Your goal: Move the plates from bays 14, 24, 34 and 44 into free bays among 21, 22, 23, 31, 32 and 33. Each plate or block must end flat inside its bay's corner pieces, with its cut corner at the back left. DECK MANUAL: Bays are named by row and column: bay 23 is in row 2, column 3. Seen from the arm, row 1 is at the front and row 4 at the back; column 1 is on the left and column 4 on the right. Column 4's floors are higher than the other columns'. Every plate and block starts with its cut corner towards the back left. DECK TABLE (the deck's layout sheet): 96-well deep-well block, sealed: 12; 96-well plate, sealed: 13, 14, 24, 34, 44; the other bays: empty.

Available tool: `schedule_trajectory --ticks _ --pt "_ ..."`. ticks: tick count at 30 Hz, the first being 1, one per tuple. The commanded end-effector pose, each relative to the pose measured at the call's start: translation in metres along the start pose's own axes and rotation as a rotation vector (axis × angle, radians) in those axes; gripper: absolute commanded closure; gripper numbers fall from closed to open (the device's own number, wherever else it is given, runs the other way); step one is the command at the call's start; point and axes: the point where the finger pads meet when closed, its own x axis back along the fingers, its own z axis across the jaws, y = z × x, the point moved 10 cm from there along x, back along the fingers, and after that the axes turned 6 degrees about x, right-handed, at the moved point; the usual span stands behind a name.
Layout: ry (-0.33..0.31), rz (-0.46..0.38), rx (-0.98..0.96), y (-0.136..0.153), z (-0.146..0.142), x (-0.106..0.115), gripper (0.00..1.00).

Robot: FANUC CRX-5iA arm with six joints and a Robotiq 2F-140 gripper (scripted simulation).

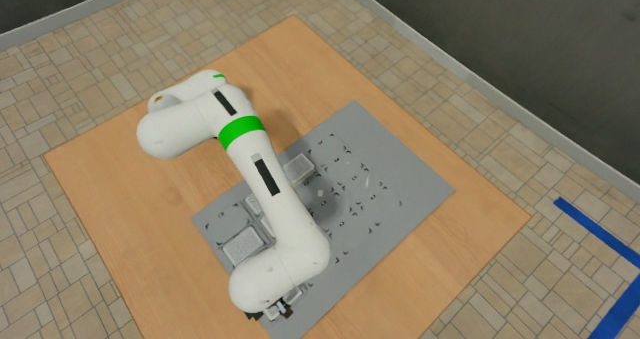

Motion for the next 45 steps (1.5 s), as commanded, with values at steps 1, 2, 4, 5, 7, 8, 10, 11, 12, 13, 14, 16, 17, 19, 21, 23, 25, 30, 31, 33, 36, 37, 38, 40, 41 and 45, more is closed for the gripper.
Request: schedule_trajectory --ticks 1,2,4,5,7,8,10,11,12,13,14,16,17,19,21,23,25,30,31,33,36,37,38,40,41,45 --pt "-0.002 0.001 0.0 0.0 0.0 -0.002 0.3" --pt "-0.002 0.001 0.0 0.0 0.0 -0.003 0.3" --pt "-0.002 0.001 0.0 0.0 0.0 -0.006 0.3" --pt "-0.002 0.001 0.0 0.0 0.0 -0.007 0.3" --pt "-0.002 0.001 0.0 0.0 0.0 -0.007 0.3" --pt "-0.002 0.001 0.0 0.0 0.0 -0.008 0.3" --pt "-0.002 0.001 0.0 0.0 0.0 -0.011 0.3" --pt "-0.002 0.001 0.0 0.0 0.0 -0.012 0.3" --pt "-0.002 0.001 0.0 0.0 0.0 -0.014 0.3" --pt "-0.002 0.001 0.0 0.0 0.0 -0.015 0.3" --pt "-0.002 0.001 0.0 0.0 0.0 -0.016 0.3" --pt "-0.002 0.001 0.0 0.0 0.0 -0.019 0.3" --pt "-0.002 0.001 0.0 0.0 0.0 -0.02 0.3" --pt "-0.002 0.001 0.0 0.0 0.0 -0.023 0.3" --pt "-0.002 0.001 0.0 0.0 0.0 -0.026 0.3" --pt "-0.002 0.001 0.0 0.0 0.0 -0.027 0.3" --pt "-0.002 0.001 0.0 0.0 0.0 -0.028 0.3" --pt "-0.002 0.001 0.0 0.0 0.0 -0.03 0.3" --pt "-0.002 0.001 0.0 0.0 0.0 -0.03 0.3" --pt "-0.002 0.001 0.0 0.0 0.0 -0.03 0.3" --pt "-0.002 0.001 0.0 0.0 0.0 -0.03 0.3" --pt "-0.002 0.001 0.0 0.0 0.0 -0.03 0.3" --pt "-0.002 0.001 0.0 0.0 0.0 -0.03 0.3" --pt "-0.002 0.001 0.0 0.0 0.0 -0.03 0.3" --pt "-0.002 0.001 0.0 0.0 0.0 -0.03 0.3" --pt "-0.002 0.001 0.0 0.0 0.0 -0.031 0.3"
